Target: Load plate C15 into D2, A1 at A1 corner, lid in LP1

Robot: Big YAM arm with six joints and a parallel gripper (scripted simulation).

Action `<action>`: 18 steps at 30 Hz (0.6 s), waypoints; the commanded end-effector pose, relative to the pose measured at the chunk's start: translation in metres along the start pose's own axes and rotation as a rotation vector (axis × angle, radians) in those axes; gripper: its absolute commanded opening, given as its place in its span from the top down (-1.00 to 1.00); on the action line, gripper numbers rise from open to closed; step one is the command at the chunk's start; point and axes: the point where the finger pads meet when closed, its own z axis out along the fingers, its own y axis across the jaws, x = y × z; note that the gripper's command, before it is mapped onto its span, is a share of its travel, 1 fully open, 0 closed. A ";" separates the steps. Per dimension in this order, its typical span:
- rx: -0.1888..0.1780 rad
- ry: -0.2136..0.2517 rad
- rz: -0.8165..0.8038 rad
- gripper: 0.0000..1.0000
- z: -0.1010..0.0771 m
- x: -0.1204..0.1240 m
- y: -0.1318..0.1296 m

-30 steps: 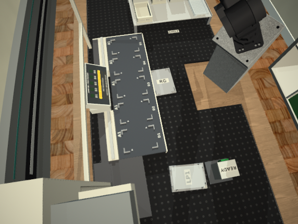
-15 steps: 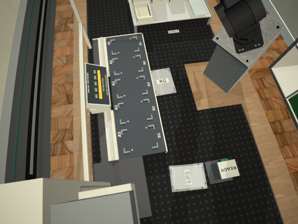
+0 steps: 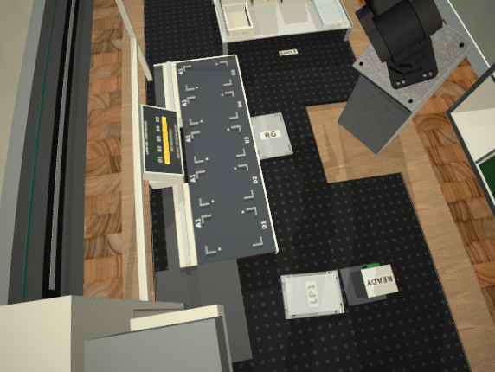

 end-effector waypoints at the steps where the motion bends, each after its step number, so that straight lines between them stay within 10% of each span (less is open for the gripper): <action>1: -0.003 -0.044 -0.026 1.00 -0.014 -0.003 0.014; 18: -0.004 -0.043 -0.024 1.00 -0.013 0.032 0.013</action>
